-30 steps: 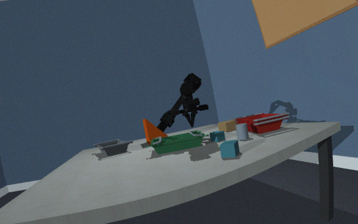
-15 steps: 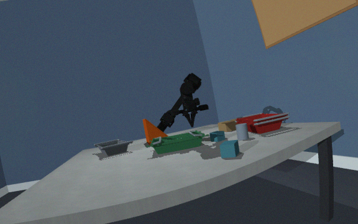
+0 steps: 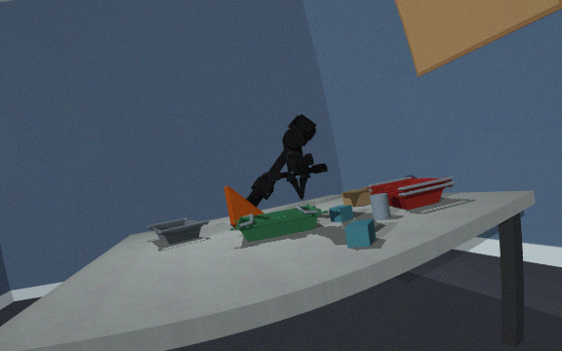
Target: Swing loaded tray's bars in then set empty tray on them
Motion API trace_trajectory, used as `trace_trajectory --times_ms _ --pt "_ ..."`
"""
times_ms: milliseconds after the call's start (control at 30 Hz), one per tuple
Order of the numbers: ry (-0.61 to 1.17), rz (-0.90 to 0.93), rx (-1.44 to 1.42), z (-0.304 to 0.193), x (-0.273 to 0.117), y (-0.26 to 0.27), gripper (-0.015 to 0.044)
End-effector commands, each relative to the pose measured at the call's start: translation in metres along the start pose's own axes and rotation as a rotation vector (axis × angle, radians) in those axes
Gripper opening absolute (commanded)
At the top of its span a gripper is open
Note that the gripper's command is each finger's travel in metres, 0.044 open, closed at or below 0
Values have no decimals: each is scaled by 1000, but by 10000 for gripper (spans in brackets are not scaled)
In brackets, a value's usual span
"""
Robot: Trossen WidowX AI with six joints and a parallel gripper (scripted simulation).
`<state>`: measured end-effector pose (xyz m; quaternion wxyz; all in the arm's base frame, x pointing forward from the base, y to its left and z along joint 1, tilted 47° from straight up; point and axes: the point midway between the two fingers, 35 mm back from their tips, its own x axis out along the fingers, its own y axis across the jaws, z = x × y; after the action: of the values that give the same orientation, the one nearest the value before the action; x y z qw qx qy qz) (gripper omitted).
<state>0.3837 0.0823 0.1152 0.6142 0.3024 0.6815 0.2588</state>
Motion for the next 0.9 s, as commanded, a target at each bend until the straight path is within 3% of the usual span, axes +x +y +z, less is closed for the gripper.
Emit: trace_trajectory --times_ms 0,200,433,567,600,767,867 --pt "0 0 0 0 0 0 0" --pt "0 0 0 0 0 0 0" --pt "0 0 0 0 -2 0 184" --pt "0 -2 0 1 -26 0 289" --pt "5 -1 3 0 -8 -3 315" --pt "-33 -66 -51 5 -28 -84 440" --pt "-42 -96 -78 1 -38 -125 440"
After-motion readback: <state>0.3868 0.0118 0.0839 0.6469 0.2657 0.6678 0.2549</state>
